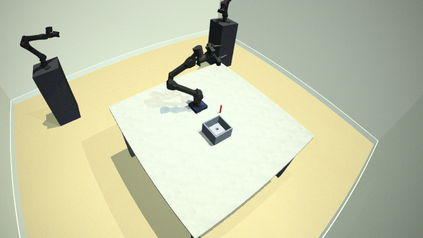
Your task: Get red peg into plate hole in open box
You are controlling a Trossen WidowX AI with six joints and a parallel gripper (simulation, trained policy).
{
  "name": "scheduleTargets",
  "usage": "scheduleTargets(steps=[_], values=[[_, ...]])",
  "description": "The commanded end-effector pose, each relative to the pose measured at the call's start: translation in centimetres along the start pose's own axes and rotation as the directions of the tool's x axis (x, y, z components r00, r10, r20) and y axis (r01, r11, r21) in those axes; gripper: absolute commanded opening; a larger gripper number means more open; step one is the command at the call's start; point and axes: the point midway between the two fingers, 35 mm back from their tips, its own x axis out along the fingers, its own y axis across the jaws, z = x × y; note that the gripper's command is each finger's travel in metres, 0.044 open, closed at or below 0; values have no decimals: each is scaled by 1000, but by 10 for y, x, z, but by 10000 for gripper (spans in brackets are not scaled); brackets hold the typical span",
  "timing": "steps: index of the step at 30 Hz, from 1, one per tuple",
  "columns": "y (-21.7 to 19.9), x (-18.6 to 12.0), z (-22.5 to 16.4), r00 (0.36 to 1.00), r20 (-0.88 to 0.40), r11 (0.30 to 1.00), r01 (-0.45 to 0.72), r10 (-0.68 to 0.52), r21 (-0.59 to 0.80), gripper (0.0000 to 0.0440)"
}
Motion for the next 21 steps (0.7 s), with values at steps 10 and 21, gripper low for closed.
scheduleTargets(steps=[10,21], values=[[-92,22,-70,914,-211,915,379,-346,140,440],[-161,11,-130,727,-400,718,665,-558,206,440]])
